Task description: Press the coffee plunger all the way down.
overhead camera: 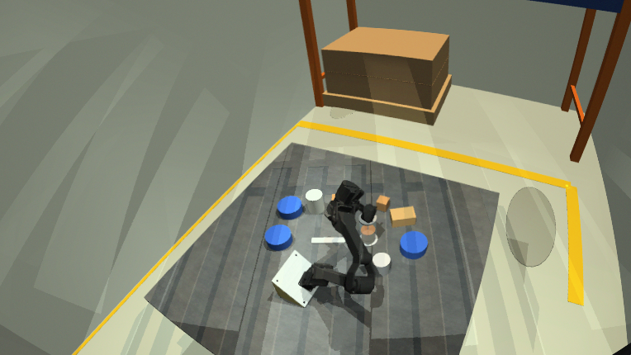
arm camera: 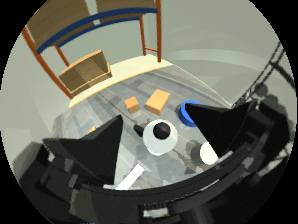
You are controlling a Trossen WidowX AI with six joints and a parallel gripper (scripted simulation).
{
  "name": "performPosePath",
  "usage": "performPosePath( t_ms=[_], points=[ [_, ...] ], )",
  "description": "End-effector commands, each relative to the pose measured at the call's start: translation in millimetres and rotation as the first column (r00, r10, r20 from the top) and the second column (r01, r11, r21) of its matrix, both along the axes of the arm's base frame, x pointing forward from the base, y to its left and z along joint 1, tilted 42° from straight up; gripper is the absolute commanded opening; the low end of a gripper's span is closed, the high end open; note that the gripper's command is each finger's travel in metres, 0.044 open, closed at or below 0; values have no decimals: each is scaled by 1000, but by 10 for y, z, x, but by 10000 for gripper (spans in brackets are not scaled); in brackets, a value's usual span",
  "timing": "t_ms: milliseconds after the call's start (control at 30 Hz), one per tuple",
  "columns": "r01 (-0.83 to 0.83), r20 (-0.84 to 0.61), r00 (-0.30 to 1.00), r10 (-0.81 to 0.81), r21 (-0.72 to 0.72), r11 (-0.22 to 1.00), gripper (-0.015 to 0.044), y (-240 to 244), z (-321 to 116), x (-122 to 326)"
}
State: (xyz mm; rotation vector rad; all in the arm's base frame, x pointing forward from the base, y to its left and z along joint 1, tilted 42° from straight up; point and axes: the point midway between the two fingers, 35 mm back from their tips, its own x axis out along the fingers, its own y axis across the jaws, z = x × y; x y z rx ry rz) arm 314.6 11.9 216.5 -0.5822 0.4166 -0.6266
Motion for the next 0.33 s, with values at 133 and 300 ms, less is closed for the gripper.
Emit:
performPosePath(
  t_ms=[133, 300],
  points=[
    [4, 12, 1000, -4, -9, 1000, 440, 233, 326, -73],
    [4, 12, 1000, -4, -9, 1000, 440, 233, 323, -73]
  ],
)
